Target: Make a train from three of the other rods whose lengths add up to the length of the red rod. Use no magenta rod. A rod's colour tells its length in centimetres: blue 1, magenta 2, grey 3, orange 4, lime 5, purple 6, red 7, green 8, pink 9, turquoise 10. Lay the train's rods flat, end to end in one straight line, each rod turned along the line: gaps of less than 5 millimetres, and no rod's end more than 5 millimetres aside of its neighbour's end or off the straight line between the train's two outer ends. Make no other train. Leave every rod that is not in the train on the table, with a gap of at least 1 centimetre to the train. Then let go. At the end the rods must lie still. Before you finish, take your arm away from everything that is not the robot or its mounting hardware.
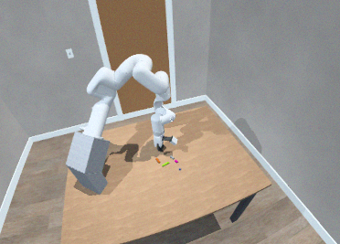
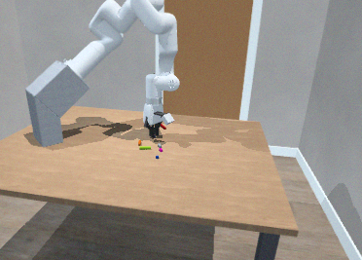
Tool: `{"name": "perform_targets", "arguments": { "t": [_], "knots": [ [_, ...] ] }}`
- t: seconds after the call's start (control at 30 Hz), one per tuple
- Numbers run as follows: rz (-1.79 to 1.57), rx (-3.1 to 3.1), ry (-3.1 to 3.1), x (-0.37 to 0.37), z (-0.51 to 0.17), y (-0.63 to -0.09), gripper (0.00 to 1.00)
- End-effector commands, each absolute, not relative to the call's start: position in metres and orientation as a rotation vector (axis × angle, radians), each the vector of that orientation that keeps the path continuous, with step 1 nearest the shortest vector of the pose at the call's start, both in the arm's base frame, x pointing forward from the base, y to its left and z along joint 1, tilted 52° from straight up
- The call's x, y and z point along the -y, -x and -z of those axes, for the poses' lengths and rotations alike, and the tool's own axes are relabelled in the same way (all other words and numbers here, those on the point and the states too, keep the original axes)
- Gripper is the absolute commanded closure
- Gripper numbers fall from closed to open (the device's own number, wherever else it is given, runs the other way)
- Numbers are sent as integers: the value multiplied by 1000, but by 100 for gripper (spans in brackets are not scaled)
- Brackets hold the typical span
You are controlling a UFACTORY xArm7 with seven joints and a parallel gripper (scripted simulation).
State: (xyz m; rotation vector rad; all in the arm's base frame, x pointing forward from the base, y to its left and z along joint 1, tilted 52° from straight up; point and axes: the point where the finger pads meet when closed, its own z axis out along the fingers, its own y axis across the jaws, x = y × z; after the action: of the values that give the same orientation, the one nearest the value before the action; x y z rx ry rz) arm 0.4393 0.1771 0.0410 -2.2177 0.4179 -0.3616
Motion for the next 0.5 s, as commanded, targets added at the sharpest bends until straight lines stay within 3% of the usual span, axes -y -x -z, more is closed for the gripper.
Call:
{"name": "perform_targets", "arguments": {
  "t": [0.0, 0.47],
  "knots": [
    [364, -420, 2218, -168, -49, -435, 76],
    [364, -420, 2218, -127, -85, -412, 76]
  ]
}}
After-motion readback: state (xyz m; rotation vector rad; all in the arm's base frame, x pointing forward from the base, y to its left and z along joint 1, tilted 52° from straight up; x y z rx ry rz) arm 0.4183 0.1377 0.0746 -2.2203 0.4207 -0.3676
